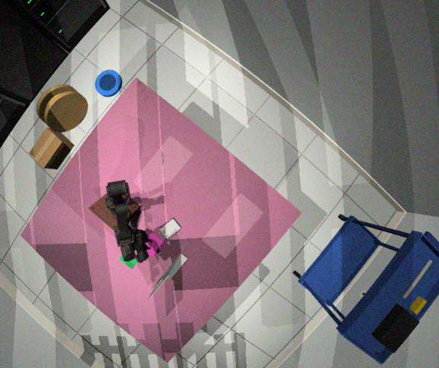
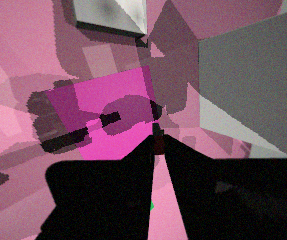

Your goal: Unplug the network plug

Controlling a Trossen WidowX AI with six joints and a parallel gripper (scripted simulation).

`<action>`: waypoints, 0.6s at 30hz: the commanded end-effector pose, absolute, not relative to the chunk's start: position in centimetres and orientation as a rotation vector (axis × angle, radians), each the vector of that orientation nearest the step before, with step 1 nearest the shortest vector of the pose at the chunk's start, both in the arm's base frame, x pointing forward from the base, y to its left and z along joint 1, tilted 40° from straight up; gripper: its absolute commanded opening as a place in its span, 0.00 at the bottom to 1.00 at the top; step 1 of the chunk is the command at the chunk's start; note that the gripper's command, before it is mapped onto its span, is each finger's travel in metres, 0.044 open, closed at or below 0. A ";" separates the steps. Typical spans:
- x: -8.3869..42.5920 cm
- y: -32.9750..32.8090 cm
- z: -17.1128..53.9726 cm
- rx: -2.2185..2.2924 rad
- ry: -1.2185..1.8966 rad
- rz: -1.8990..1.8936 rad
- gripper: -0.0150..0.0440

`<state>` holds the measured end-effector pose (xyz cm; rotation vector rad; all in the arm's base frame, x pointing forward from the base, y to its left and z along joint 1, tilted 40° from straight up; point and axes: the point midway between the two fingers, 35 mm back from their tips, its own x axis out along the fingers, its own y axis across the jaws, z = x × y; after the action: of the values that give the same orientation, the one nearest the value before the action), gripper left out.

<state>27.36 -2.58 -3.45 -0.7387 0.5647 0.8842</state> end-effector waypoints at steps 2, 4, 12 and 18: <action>27.2 -2.1 -4.2 -0.734 0.571 0.884 0.25; 27.2 -1.9 -4.4 -0.734 0.571 0.884 0.25; 27.2 -1.3 -5.1 -0.734 0.571 0.884 0.25; 27.1 -0.8 -5.7 -0.733 0.571 0.884 0.25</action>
<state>27.25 -1.13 -5.21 -0.7377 0.5647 0.8851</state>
